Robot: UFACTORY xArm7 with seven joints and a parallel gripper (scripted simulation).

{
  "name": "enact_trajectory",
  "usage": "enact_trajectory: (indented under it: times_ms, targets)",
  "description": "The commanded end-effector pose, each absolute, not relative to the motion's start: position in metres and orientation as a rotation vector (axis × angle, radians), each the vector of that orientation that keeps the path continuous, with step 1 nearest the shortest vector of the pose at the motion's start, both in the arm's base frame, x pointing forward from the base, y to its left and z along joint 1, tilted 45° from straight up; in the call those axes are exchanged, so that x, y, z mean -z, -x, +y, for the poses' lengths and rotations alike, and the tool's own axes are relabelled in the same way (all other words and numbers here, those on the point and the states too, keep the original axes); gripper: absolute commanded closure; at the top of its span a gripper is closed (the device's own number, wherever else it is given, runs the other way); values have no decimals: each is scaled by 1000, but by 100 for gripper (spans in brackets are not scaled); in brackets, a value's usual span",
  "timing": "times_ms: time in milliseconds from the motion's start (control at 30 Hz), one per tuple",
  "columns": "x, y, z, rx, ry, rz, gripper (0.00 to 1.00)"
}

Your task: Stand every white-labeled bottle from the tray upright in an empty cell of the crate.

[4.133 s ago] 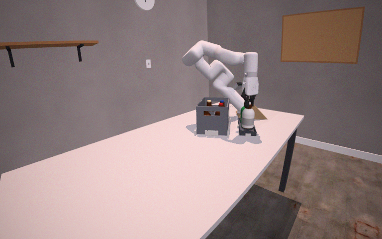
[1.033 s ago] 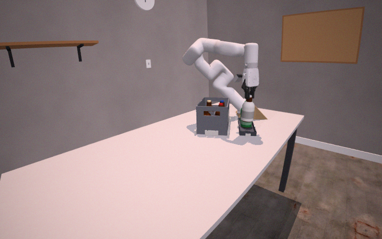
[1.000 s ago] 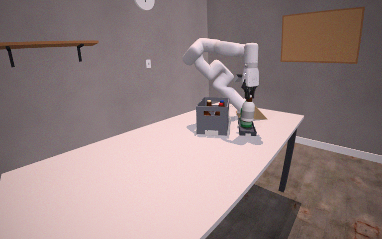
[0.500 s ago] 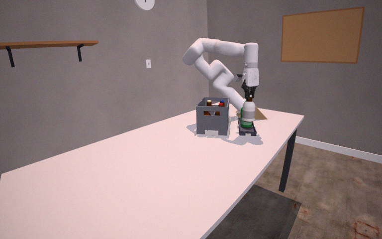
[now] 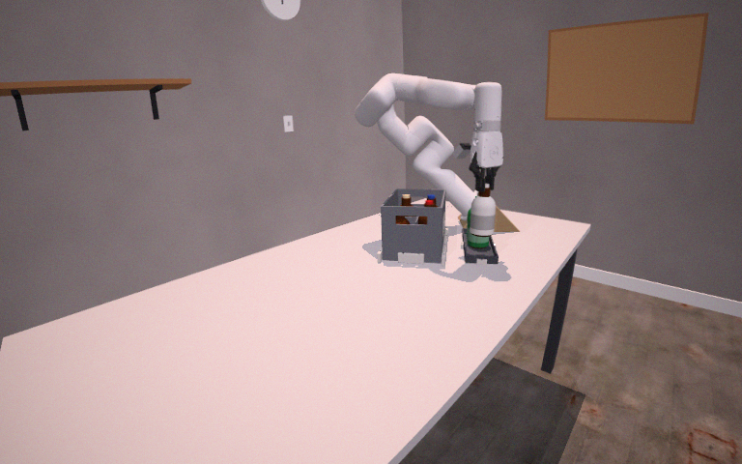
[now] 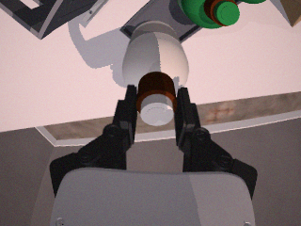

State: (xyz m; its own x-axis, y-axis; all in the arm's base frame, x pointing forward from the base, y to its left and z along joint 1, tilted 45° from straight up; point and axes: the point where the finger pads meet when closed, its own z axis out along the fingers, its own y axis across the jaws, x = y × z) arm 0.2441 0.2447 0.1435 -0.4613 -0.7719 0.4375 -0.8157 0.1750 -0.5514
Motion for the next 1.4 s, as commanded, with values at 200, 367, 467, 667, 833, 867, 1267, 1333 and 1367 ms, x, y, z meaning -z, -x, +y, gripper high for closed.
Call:
enact_trajectory:
  times_ms: [200,367,467,667,833,867,1267,1333,1367]
  targets:
    - [-148,-242,250,-1169,-1603,-2366,100]
    - [-152,-240,253,-1169,-1603,-2366,100]
    - [-155,-239,255,-1169,-1603,-2366,100]
    - [-159,-237,259,-1169,-1603,-2366,100]
    - [-162,-235,262,-1169,-1603,-2366,100]
    - [-163,-234,262,-1169,-1603,-2366,100]
    - [-169,-231,268,-1169,-1603,-2366,100]
    - [-170,-231,268,-1169,-1603,-2366,100]
    - [-170,-231,269,-1169,-1603,-2366,100]
